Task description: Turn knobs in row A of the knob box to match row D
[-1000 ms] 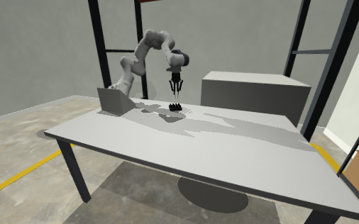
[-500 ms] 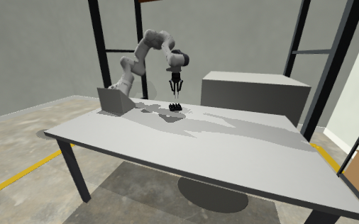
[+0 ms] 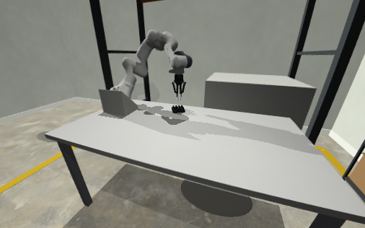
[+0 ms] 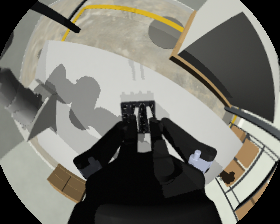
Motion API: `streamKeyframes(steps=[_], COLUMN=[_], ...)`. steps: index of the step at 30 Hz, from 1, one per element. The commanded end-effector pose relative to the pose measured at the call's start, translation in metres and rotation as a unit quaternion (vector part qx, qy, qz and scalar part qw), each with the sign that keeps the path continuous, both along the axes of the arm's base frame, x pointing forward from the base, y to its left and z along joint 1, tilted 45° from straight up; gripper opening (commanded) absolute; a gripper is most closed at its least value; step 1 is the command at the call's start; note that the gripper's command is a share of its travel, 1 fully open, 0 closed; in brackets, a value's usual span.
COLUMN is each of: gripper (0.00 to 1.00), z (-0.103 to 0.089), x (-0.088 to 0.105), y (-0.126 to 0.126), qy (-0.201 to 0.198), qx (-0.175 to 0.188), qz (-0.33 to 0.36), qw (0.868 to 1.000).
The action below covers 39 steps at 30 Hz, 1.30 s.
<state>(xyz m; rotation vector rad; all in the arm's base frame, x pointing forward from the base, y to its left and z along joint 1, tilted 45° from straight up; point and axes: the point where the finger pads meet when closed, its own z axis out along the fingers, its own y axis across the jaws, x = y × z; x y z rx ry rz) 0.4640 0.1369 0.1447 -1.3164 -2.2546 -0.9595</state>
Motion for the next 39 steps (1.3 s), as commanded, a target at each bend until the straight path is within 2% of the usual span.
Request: streamKeyframes(steps=[1,39], gripper=[0.12,0.12], z=[-0.003,-0.03], x=[0.0,0.0], y=[0.003,0.028], qy=[-0.002,-0.002], qx=[-0.001,-0.001], qz=[0.003,0.003], qw=[1.0,1.0])
